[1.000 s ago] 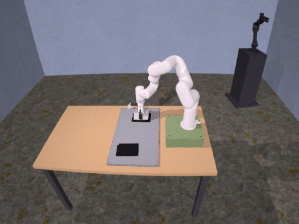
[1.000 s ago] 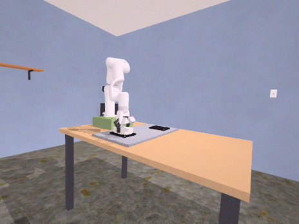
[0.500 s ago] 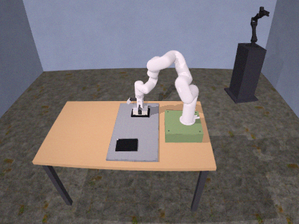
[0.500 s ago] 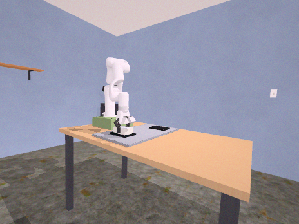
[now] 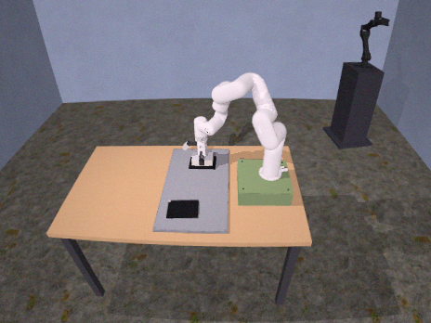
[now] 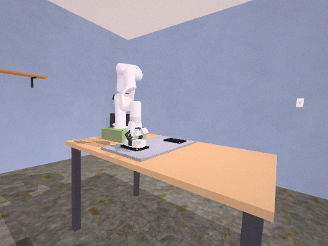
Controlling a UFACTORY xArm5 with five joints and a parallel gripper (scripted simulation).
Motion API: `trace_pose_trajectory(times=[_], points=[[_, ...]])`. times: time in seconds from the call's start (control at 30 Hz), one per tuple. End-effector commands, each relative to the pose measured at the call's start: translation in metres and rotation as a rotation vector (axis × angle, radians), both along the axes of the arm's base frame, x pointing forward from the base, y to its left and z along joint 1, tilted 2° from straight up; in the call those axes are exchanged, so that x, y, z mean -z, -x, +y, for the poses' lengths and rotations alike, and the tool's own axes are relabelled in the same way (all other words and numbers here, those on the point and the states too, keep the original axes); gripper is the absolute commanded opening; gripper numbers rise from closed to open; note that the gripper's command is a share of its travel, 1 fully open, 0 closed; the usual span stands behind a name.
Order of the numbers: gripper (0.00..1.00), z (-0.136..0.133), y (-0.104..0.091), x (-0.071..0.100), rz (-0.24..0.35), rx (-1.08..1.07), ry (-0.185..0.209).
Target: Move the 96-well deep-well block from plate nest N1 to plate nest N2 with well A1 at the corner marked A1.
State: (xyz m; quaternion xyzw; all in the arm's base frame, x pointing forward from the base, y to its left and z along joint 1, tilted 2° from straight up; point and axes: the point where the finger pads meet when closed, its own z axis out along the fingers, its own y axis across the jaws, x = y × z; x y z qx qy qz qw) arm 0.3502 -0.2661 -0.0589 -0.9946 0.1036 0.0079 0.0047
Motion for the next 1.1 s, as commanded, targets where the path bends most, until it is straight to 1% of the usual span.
trace_pose_trajectory(times=[0.0,0.9,1.07], points=[[0.00,-0.0006,-0.0011,-0.0010,-0.003,0.000,0.002],[0.00,-0.0006,-0.0011,-0.0010,-0.003,0.000,0.002],[0.00,-0.0006,-0.0012,-0.0044,-0.003,0.000,0.002]])
